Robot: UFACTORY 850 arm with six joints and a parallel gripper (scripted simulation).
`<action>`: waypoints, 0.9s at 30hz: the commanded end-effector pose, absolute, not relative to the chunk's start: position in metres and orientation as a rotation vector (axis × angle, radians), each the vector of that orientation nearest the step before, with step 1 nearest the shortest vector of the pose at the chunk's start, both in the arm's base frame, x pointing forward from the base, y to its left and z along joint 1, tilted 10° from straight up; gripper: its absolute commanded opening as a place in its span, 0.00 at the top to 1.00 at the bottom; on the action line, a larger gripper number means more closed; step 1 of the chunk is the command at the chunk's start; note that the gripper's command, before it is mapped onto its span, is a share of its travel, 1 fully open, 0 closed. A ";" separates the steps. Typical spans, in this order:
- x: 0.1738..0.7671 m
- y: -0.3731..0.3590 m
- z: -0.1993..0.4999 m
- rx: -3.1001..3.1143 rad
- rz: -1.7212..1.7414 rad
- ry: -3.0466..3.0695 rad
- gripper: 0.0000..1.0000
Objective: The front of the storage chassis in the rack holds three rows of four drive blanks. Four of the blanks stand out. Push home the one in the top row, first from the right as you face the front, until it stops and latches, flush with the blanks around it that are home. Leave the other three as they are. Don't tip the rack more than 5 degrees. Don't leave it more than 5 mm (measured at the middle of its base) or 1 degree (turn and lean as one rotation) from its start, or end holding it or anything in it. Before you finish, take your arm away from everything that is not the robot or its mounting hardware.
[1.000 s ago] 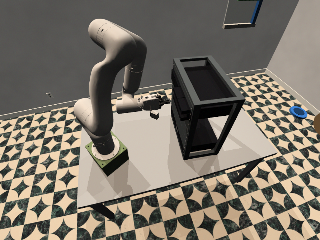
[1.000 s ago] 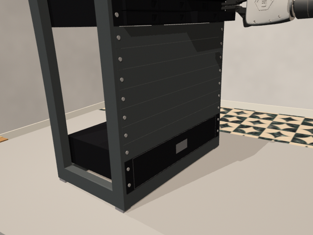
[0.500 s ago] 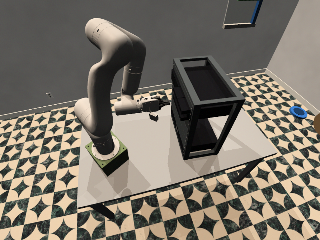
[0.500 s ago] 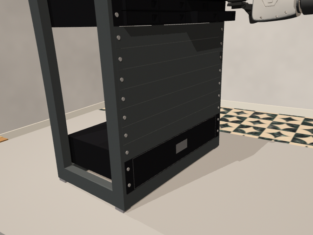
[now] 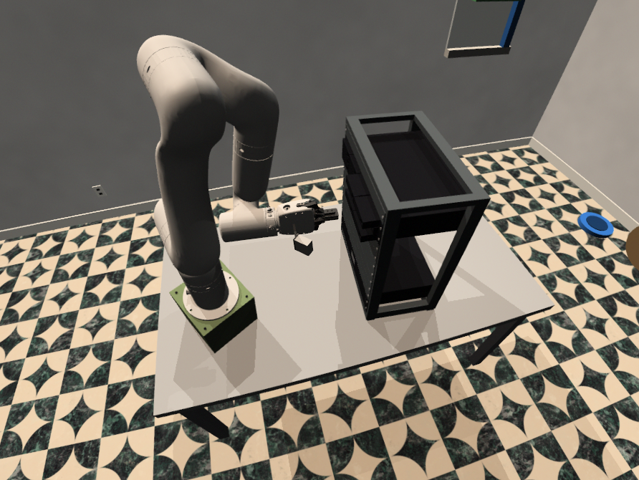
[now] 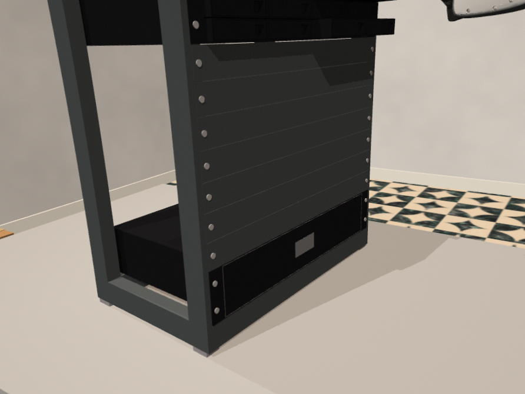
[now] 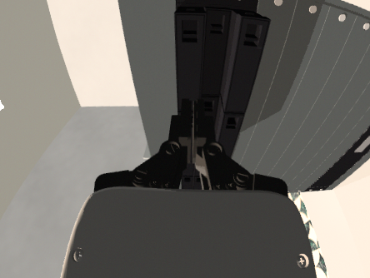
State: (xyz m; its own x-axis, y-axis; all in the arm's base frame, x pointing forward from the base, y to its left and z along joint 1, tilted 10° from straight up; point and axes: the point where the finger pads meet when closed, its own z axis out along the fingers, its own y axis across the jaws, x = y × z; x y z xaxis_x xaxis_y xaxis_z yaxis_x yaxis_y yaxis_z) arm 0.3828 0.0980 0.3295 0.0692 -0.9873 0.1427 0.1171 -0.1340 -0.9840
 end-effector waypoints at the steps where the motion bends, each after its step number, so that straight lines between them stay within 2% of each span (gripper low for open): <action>1: 0.382 0.091 0.334 -1.263 -1.299 0.999 1.00; 9: 0.383 0.089 0.335 -1.263 -1.299 0.999 1.00; 21: 0.429 0.093 0.340 -1.263 -1.299 0.999 1.00; 27: 0.434 0.094 0.340 -1.263 -1.299 0.999 1.00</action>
